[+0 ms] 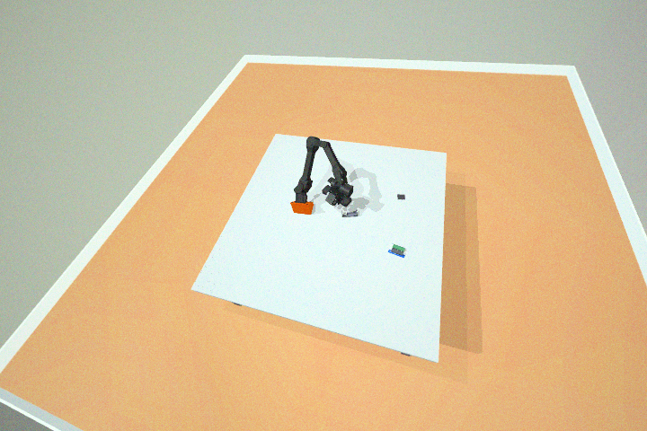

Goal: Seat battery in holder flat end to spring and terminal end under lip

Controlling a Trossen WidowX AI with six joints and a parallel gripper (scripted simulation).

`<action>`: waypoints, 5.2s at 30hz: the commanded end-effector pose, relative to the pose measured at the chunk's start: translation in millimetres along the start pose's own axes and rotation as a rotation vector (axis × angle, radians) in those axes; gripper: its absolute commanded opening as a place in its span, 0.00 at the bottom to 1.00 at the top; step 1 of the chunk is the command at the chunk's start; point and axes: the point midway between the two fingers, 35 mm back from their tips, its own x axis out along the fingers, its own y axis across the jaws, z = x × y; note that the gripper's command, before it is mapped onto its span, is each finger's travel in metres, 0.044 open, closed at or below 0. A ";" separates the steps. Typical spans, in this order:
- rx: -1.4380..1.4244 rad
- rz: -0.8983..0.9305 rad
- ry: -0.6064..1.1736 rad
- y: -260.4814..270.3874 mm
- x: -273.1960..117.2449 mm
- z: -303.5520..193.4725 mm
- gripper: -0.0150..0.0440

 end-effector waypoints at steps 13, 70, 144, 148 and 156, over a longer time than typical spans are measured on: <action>-0.321 0.015 -0.006 15.6 -33.1 -1.3 0.37; -2.257 0.115 -0.087 109.6 -40.8 11.1 0.37; -2.175 0.562 -0.344 100.9 1.6 12.3 0.37; -2.175 0.563 -0.344 98.0 2.6 14.8 0.37; -2.173 0.561 -0.347 91.5 4.3 20.1 0.37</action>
